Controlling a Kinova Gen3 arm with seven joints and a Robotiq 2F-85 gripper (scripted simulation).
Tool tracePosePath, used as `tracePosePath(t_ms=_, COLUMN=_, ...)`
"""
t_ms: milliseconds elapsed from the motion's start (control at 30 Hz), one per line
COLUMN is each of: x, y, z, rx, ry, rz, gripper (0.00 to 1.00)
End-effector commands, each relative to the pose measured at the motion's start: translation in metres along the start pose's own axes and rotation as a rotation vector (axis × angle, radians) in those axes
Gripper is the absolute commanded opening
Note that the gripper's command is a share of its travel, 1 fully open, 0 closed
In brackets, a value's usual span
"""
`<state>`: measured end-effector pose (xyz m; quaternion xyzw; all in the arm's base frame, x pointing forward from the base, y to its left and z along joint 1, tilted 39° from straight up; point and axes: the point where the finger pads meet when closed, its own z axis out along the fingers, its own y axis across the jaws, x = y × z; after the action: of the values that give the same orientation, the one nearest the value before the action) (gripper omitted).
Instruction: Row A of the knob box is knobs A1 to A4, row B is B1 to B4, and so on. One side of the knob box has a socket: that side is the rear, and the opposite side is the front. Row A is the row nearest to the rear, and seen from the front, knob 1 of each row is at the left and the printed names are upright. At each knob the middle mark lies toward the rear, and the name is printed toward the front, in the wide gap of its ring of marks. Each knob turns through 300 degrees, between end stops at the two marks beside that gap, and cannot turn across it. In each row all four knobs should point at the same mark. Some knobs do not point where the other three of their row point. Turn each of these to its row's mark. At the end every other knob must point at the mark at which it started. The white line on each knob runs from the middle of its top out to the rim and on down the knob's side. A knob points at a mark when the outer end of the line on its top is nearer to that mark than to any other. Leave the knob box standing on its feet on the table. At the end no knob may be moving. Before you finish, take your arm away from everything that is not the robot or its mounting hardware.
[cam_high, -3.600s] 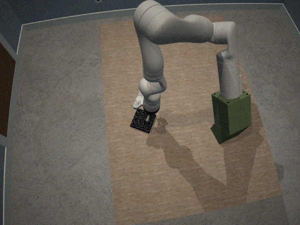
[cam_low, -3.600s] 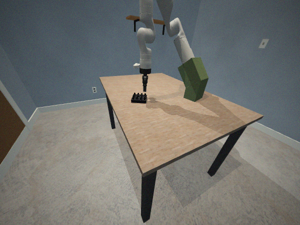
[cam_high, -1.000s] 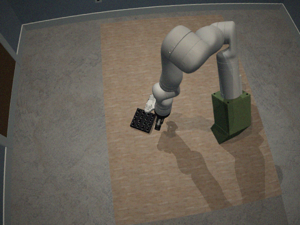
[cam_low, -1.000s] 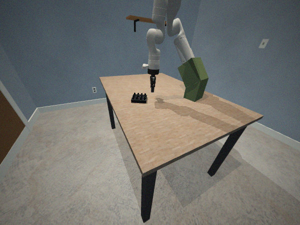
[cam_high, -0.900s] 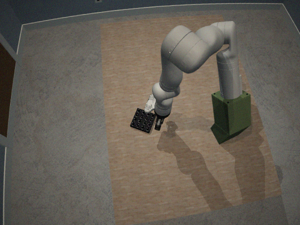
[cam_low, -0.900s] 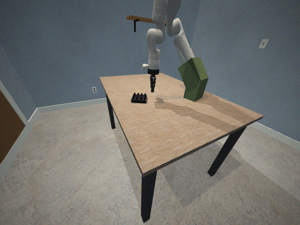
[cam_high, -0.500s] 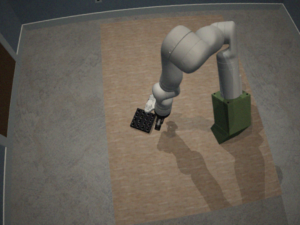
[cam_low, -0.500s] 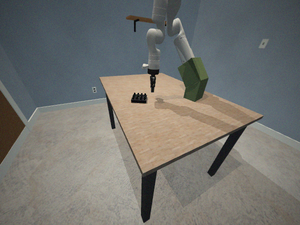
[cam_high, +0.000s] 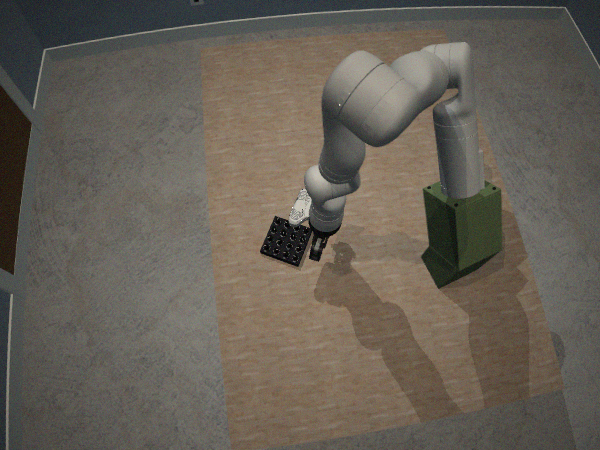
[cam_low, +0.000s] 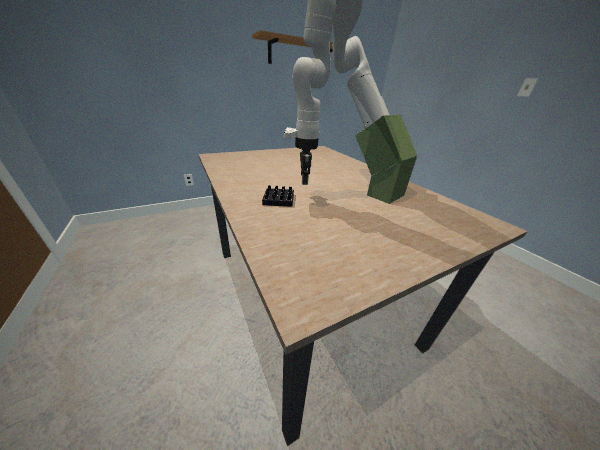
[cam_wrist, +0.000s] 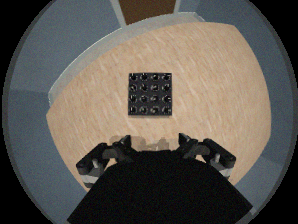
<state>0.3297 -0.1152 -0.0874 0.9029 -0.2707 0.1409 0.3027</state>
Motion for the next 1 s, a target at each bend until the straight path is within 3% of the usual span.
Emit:
tracePosePath(t_ms=0, x=0.0, y=0.0, z=0.0, rx=0.001, ry=0.0, rz=0.0, gripper=1.0)
tracePosePath(t_ms=667, x=0.001, y=0.0, z=-0.001, rx=0.001, ry=0.001, rz=0.01, gripper=1.0)
tracePosePath(t_ms=967, x=0.025, y=0.003, z=-0.005, rx=0.002, ry=0.017, rz=0.314, gripper=1.0)
